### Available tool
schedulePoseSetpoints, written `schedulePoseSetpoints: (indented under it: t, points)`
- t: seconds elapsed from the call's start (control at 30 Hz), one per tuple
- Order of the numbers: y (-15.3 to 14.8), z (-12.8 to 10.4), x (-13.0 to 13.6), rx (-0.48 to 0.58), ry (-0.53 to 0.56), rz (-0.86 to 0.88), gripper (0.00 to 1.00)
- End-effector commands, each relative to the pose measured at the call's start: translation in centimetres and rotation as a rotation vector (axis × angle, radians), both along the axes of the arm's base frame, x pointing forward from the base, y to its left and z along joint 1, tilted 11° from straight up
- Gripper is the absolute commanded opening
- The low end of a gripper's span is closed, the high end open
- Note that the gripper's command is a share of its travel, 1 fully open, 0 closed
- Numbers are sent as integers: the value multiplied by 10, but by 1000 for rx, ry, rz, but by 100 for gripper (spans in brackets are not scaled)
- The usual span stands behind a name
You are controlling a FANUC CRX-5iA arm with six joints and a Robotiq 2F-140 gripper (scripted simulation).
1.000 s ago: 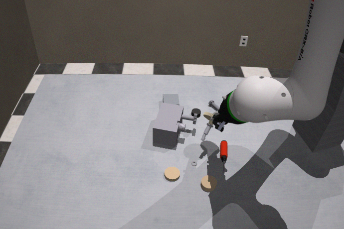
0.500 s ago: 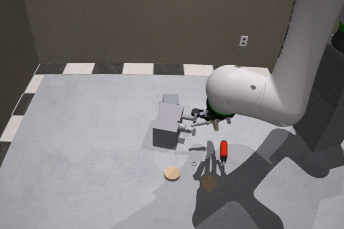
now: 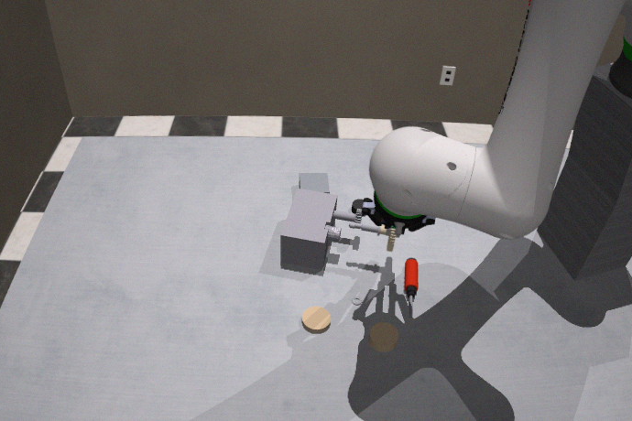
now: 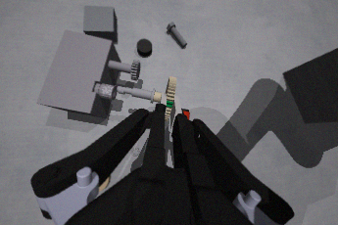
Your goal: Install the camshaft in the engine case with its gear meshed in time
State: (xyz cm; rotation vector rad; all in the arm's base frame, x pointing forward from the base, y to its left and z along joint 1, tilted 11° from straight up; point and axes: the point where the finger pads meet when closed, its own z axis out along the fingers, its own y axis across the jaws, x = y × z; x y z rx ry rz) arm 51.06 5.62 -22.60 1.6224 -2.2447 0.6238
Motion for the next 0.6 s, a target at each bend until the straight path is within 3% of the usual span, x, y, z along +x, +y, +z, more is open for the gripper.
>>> schedulePoseSetpoints:
  t: [0.0,0.57]
  points:
    - [1,-6,2,0,-1,0,14]
    - [2,-33,7,0,-1,0,14]
